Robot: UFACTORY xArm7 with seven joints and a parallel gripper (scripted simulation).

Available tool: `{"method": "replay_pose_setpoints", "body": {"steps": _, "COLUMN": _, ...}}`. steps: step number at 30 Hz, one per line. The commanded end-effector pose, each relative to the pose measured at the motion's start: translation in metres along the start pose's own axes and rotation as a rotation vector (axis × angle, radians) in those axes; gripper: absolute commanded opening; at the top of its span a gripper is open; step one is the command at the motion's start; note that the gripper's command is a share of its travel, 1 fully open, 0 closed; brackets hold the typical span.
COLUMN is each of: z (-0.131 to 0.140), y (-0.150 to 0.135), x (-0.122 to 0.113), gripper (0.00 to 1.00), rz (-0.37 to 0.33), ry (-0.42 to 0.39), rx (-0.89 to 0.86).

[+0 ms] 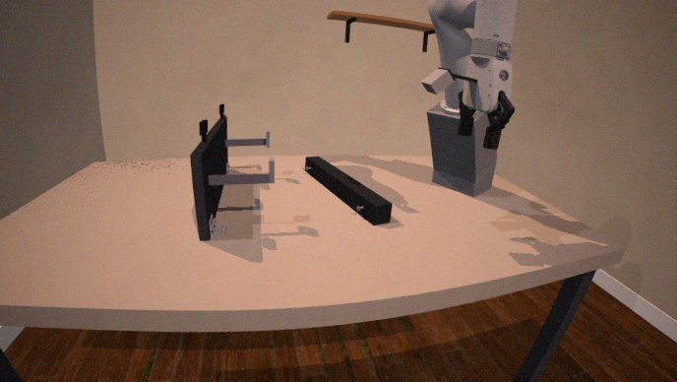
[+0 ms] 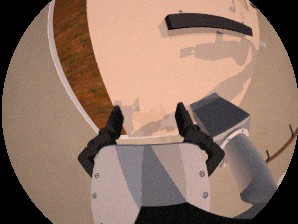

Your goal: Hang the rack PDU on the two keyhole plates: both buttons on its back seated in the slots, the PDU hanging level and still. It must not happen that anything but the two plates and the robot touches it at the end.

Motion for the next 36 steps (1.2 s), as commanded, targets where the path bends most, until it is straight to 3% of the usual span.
{"method": "replay_pose_setpoints", "body": {"steps": 1, "z": 0.0, "y": -0.001, "x": 0.0, "gripper": 1.0, "rz": -0.002, "ry": 0.001, "rx": 0.0}}
{"method": "replay_pose_setpoints", "body": {"steps": 20, "z": -0.008, "y": 0.003, "x": 0.0, "gripper": 1.0, "rz": 0.006, "ry": 0.002, "rx": 0.028}}
{"method": "replay_pose_setpoints", "body": {"steps": 24, "z": -0.066, "y": 0.044, "x": -0.001, "gripper": 1.0, "rz": 0.063, "ry": 0.003, "rx": 0.259}}
{"method": "replay_pose_setpoints", "body": {"steps": 27, "z": -0.085, "y": 0.064, "x": -0.003, "gripper": 1.0, "rz": 0.081, "ry": 0.0, "rx": 0.353}}
{"method": "replay_pose_setpoints", "body": {"steps": 30, "z": -0.104, "y": 0.096, "x": -0.008, "gripper": 1.0, "rz": 0.105, "ry": -0.011, "rx": 0.564}}
{"method": "replay_pose_setpoints", "body": {"steps": 34, "z": -0.119, "y": 0.112, "x": -0.011, "gripper": 1.0, "rz": 0.106, "ry": -0.011, "rx": 0.568}}
{"method": "replay_pose_setpoints", "body": {"steps": 35, "z": -0.133, "y": 0.142, "x": -0.017, "gripper": 1.0, "rz": 0.109, "ry": -0.019, "rx": 0.682}}
{"method": "replay_pose_setpoints", "body": {"steps": 36, "z": -0.134, "y": 0.143, "x": -0.017, "gripper": 1.0, "rz": 0.109, "ry": -0.019, "rx": 0.682}}
Point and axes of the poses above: the point where the finger pads meet when closed, its own x axis out along the fingers, its own y axis across the jaws, z = x × y, the point moved 6 cm from there along -x, back along the fingers, and after that the axes turned 13 degrees about -x, right-handed, at the moved point
